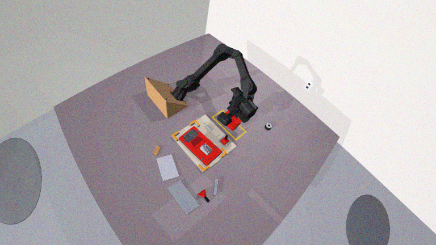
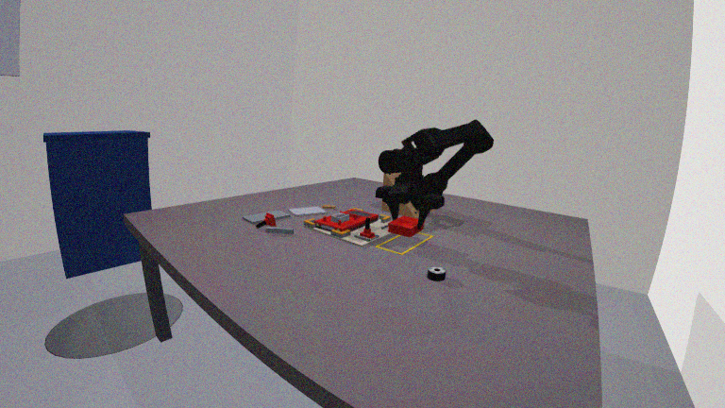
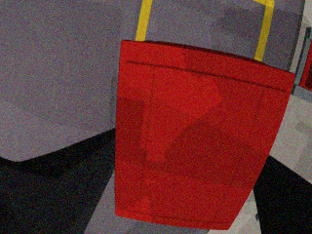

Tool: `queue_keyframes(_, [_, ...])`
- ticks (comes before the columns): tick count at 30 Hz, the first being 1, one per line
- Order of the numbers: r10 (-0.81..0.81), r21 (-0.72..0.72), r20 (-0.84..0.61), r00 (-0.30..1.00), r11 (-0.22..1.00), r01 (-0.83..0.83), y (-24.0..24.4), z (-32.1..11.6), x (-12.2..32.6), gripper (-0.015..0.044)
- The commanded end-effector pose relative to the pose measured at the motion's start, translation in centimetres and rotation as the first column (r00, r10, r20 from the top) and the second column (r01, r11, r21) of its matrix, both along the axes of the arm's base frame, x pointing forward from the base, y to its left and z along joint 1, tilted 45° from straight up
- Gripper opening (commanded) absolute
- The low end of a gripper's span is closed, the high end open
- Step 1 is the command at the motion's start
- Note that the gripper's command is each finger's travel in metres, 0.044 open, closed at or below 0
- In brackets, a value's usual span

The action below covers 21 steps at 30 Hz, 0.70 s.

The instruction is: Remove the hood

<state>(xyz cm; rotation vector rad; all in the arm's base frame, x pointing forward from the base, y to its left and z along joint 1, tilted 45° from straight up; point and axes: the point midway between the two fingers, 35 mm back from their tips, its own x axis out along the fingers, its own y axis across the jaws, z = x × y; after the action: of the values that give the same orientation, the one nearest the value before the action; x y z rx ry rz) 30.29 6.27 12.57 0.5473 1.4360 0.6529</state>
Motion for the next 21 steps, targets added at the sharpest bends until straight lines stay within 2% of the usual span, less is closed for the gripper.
queue_keyframes(1, [-0.002, 0.005, 0.004, 1.0, 1.0, 0.002, 0.27, -0.03, -0.03, 0.0])
queue_keyframes(21, [-0.002, 0.008, 0.004, 1.0, 1.0, 0.002, 1.08, -0.76, -0.13, 0.0])
